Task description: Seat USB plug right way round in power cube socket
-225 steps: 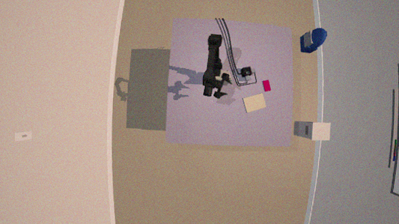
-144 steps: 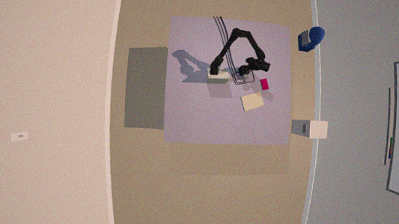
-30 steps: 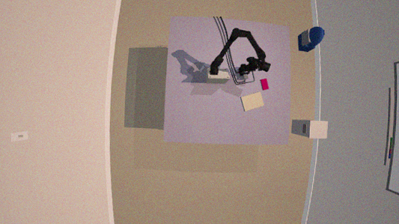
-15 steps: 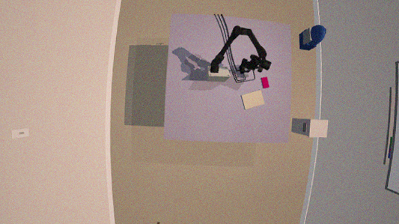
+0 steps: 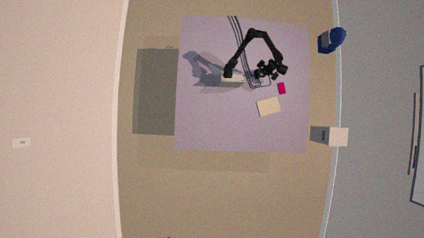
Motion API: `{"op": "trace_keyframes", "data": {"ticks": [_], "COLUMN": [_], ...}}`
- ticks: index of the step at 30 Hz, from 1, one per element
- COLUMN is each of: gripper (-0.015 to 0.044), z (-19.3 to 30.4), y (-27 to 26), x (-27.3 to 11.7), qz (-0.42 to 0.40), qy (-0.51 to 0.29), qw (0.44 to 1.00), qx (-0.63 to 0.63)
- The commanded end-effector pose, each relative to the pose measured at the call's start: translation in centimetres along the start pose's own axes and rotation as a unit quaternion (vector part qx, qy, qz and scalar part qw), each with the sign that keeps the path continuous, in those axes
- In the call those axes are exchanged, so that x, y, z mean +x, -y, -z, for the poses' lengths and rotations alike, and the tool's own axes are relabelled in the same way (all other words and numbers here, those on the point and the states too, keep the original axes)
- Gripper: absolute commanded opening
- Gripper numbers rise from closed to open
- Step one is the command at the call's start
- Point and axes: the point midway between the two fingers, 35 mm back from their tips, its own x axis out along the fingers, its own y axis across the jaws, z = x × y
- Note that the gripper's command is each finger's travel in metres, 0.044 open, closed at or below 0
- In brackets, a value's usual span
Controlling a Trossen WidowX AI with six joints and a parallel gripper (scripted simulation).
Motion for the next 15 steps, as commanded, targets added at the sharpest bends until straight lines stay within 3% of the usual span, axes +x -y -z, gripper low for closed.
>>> {"op": "trace_keyframes", "data": {"ticks": [1,15], "gripper": [0.0,0.0], "z": [0.02,0.02], "y": [0.0,0.0], "x": [0.03,0.03], "qz": [0.0,0.0], "qy": [0.0,0.0], "qw": [0.999,0.974], "qx": [0.043,0.224]}}
